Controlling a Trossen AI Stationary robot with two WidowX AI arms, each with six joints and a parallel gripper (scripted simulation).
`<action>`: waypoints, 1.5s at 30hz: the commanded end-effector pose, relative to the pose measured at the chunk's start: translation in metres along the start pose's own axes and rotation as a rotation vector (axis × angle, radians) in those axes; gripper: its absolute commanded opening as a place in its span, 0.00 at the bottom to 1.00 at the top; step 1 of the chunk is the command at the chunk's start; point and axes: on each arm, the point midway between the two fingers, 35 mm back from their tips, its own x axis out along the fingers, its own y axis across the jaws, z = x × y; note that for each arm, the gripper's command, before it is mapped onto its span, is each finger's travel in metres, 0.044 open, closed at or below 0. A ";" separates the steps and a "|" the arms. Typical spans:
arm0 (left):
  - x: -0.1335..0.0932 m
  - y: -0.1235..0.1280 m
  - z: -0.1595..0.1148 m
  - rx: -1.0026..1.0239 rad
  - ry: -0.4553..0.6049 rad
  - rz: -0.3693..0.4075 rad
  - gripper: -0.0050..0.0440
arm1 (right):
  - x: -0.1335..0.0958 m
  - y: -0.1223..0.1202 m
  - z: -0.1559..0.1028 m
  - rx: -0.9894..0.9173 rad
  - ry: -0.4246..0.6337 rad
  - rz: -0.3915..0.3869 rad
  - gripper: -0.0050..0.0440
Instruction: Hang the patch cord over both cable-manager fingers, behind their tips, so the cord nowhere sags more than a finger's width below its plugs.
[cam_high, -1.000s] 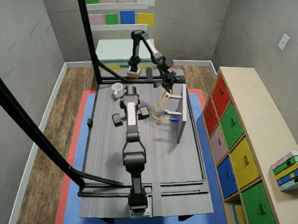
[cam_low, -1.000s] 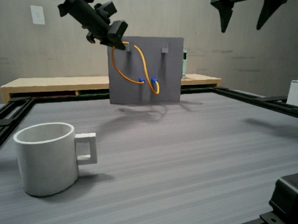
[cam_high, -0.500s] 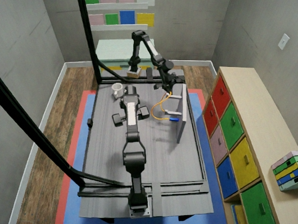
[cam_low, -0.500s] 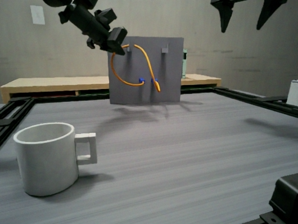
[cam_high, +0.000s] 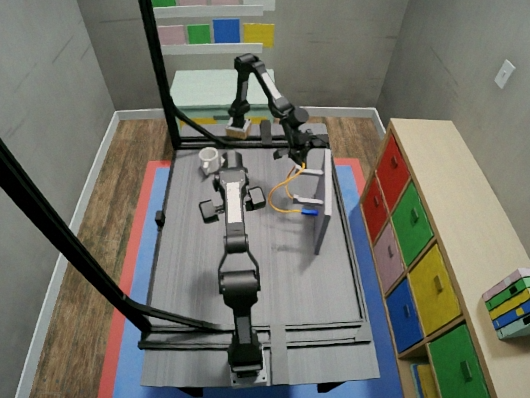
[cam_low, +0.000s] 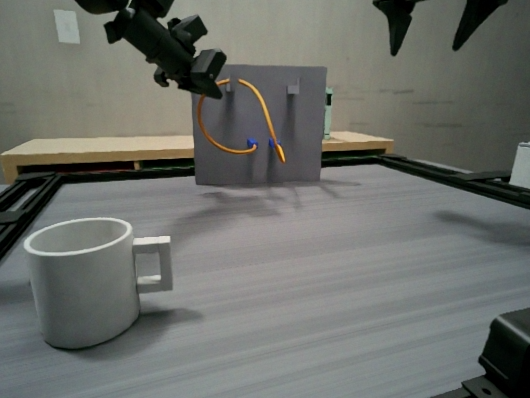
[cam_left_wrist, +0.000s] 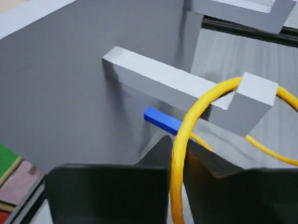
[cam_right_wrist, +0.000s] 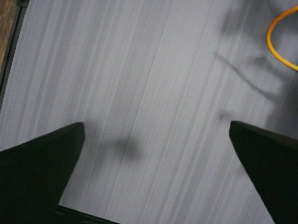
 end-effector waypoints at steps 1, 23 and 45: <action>-0.006 0.001 0.011 0.006 -0.030 0.003 0.15 | -0.019 -0.003 0.019 0.002 -0.117 -0.026 1.00; -0.006 0.001 0.011 0.006 -0.030 0.003 0.15 | -0.095 -0.032 0.161 0.013 -0.863 -0.164 1.00; -0.006 0.001 0.011 0.006 -0.030 0.003 0.15 | -0.232 -0.034 0.215 -0.011 -1.565 -0.249 1.00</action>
